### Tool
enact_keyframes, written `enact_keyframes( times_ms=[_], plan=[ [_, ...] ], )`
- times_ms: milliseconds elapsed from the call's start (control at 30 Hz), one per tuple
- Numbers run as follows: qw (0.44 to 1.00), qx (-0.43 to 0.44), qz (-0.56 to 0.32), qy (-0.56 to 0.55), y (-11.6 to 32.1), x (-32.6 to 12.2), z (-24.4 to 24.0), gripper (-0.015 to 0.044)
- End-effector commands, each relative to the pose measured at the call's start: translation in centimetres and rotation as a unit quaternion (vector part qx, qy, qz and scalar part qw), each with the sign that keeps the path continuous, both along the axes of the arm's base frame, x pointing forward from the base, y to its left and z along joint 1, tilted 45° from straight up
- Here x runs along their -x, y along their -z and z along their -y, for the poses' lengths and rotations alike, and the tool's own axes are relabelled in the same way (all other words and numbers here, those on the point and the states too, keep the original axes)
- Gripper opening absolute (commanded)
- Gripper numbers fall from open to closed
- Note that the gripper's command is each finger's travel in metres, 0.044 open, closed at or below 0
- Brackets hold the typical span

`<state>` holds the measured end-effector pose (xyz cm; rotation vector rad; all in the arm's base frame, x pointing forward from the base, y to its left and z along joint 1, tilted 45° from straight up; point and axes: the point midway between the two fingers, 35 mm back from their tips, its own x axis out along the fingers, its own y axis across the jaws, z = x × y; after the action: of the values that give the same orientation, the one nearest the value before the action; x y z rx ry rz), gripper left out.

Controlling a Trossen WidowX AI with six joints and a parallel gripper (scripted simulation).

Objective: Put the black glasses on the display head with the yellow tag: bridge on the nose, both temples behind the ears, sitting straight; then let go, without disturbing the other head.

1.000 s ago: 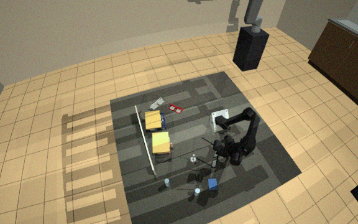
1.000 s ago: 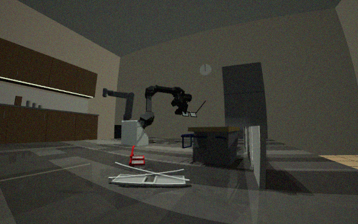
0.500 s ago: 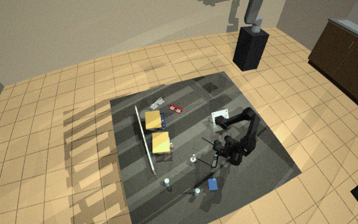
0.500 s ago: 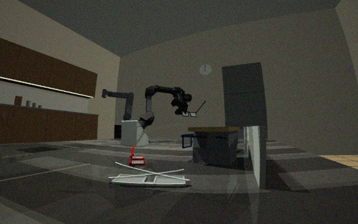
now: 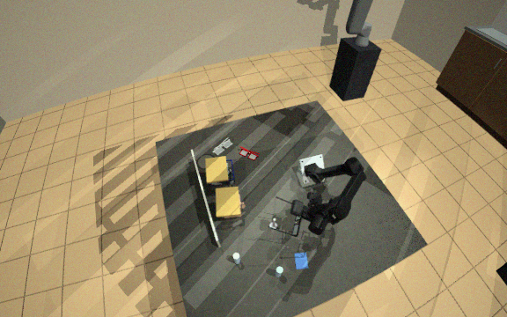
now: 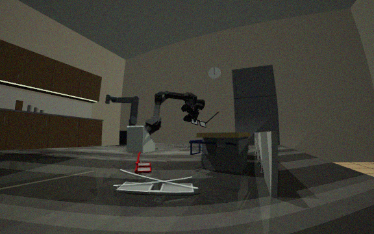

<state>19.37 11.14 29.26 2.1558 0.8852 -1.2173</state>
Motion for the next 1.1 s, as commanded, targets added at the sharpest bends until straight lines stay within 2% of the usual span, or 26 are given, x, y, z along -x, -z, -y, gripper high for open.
enact_keyframes(
  times_ms=[0, 500, 1067],
  plan=[
    [0.999, 0.014, -0.023, -0.025, 1.7, -1.1, 0.3, 0.0000],
    [0.988, 0.015, -0.092, -0.127, 8.0, -4.2, 3.0, 0.0000],
    [0.967, -0.065, -0.110, -0.219, 14.4, -5.6, 7.4, 0.0000]
  ],
)
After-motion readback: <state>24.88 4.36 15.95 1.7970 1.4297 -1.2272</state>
